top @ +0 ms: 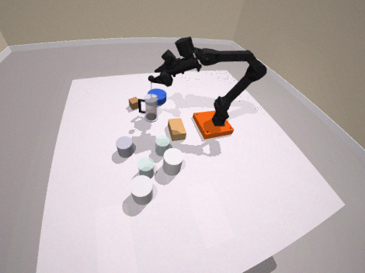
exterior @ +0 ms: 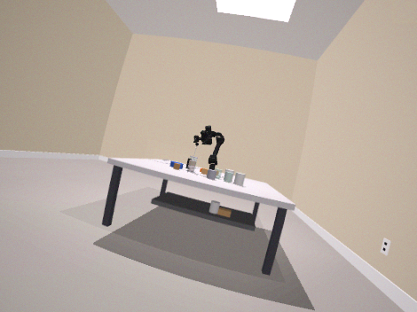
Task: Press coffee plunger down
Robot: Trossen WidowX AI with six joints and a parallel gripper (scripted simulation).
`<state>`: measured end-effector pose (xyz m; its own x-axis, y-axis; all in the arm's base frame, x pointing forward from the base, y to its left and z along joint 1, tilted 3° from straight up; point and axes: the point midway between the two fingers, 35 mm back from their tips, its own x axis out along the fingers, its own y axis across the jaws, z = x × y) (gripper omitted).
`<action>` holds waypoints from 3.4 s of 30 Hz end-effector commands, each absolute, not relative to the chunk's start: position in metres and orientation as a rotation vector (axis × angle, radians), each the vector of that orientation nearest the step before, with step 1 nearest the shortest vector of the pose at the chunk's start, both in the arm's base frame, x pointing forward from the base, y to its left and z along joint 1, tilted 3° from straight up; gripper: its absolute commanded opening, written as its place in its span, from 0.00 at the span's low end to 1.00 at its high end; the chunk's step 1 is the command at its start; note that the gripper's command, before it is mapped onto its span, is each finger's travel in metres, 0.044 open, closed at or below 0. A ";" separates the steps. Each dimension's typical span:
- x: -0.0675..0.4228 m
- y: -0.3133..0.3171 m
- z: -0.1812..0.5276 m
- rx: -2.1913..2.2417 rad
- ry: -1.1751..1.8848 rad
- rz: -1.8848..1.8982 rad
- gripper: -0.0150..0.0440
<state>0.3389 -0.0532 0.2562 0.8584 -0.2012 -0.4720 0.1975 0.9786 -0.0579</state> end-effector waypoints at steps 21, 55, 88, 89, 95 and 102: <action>0.353 -0.056 0.246 -0.005 0.500 -0.206 0.45; 0.359 -0.059 0.210 -0.005 0.499 -0.206 0.45; 0.367 -0.064 0.157 -0.006 0.499 -0.206 0.45; 0.367 -0.065 0.156 -0.006 0.499 -0.206 0.45; 0.371 -0.066 0.156 -0.006 0.498 -0.206 0.45; 0.374 -0.066 0.157 -0.006 0.498 -0.206 0.45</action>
